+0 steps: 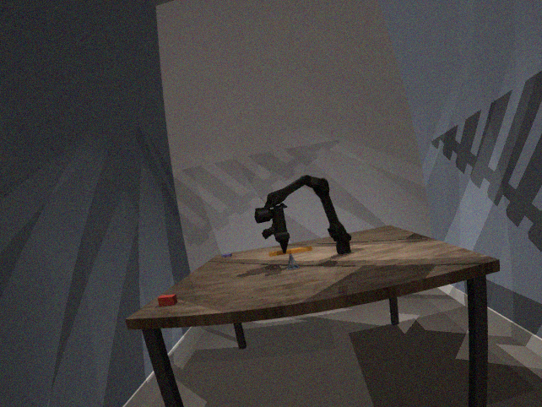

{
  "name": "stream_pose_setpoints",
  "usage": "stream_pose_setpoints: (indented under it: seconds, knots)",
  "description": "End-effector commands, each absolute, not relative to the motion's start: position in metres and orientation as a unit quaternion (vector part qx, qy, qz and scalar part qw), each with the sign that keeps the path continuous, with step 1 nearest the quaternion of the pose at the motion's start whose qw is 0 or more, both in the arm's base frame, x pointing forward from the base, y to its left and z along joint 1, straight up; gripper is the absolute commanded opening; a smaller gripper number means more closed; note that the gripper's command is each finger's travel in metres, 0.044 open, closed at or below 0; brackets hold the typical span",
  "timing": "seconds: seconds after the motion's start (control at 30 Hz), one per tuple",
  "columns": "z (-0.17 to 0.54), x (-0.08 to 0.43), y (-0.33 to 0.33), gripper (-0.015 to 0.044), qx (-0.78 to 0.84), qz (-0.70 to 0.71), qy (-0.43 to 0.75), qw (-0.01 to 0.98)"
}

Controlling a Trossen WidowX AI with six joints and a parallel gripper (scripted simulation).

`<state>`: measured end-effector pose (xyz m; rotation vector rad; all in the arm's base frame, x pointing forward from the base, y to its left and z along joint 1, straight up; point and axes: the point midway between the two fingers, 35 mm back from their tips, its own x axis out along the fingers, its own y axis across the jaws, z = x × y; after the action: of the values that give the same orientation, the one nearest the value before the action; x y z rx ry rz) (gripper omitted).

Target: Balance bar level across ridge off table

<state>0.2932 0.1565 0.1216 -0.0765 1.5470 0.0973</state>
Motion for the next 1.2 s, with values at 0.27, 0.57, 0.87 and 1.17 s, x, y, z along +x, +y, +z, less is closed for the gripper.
stream_pose_setpoints:
  seconds: [0.27, 0.57, 0.87, 1.17]
  knots:
    - [0.1205, 0.2935, 0.1563, 0.0, -0.034, 0.042, 0.698, 0.715]
    - [0.1197, 0.2935, 0.1563, 0.0, -0.034, 0.042, 0.698, 0.715]
    - [0.119, 0.2935, 0.1563, 0.0, -0.034, 0.042, 0.698, 0.715]
    - [0.1181, 0.2935, 0.1563, 0.0, -0.034, 0.042, 0.698, 0.715]
